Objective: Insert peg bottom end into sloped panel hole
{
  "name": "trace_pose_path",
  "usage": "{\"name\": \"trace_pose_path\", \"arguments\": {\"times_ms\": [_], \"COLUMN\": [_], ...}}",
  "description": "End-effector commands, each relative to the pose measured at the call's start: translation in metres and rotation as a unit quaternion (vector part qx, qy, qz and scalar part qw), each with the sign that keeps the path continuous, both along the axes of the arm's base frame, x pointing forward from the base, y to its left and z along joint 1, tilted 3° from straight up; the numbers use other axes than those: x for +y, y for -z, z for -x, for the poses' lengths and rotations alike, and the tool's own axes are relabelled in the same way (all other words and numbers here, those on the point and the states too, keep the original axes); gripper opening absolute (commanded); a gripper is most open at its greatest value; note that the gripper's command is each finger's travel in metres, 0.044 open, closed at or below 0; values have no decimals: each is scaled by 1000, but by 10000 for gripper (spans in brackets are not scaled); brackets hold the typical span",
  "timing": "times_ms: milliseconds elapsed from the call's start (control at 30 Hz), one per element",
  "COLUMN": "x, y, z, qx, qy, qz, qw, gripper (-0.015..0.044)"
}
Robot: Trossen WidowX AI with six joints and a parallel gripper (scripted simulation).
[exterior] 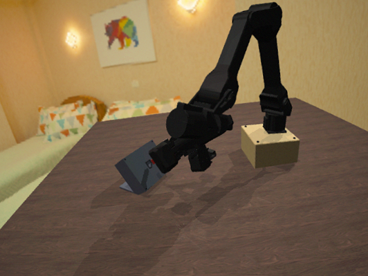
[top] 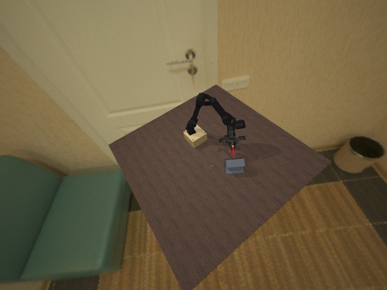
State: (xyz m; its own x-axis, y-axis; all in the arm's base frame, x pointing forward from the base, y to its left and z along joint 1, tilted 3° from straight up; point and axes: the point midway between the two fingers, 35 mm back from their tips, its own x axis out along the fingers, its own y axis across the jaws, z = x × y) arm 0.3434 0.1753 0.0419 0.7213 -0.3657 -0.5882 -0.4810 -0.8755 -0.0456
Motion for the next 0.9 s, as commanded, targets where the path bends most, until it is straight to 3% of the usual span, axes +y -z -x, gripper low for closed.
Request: {"name": "trace_pose_path", "arguments": {"times_ms": [0,867], "x": [-3,-6], "y": [4,8], "z": [-4,-10], "qx": [1,-1], "qy": [0,1], "qz": [1,1], "qw": [1000,1000], "gripper": [0,0]}}
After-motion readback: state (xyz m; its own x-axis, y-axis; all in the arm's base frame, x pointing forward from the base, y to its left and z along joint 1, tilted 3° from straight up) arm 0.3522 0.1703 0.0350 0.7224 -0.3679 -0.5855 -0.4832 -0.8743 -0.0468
